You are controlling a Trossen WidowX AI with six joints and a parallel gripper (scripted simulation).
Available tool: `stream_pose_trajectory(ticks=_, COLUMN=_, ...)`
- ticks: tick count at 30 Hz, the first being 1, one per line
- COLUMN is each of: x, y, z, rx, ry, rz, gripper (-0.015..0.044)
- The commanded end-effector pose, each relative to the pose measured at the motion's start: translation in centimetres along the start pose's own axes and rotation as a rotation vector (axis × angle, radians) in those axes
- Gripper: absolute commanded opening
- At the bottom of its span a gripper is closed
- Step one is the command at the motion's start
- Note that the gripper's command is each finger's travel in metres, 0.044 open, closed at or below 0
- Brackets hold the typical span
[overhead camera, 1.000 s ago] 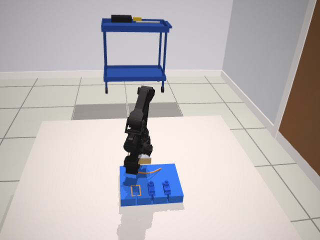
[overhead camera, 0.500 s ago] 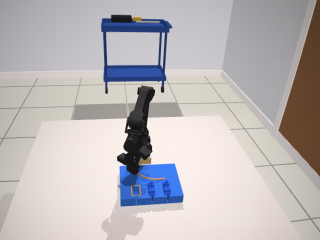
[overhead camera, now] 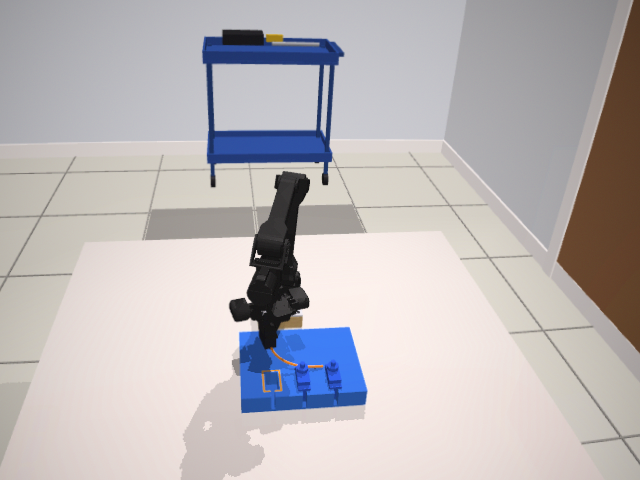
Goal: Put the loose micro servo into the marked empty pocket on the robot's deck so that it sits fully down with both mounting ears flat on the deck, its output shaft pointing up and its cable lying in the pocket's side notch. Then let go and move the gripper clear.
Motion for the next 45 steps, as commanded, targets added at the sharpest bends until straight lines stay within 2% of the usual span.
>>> stream_pose_trajectory(ticks=1, x=0.0, y=0.1, z=0.0, rx=0.001, ry=-0.124, rz=-0.004, gripper=0.0)
stream_pose_trajectory(ticks=5, x=0.0, y=0.1, z=0.0, rx=0.0, ry=-0.239, rz=-0.004, gripper=0.0)
stream_pose_trajectory(ticks=12, x=-0.4, y=0.1, z=-0.2, rx=0.0, ry=-0.245, rz=-0.004, gripper=0.0)
stream_pose_trajectory(ticks=37, x=-9.6, y=0.3, z=-3.8, rx=0.002, ry=-0.244, rz=-0.012, gripper=0.0)
stream_pose_trajectory(ticks=45, x=-10.2, y=-0.1, z=-4.1, rx=0.002, ry=-0.244, rz=-0.012, gripper=0.0)
Point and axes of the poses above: the point midway between the two fingers, 35 mm back from their tips, its own y axis back along the fingers, its own z axis across the jaws, x = y × z, the point moved 8 cm from there along y, back along the fingers, and after that the axes turned 8 degrees about y, right-handed, at the moved point
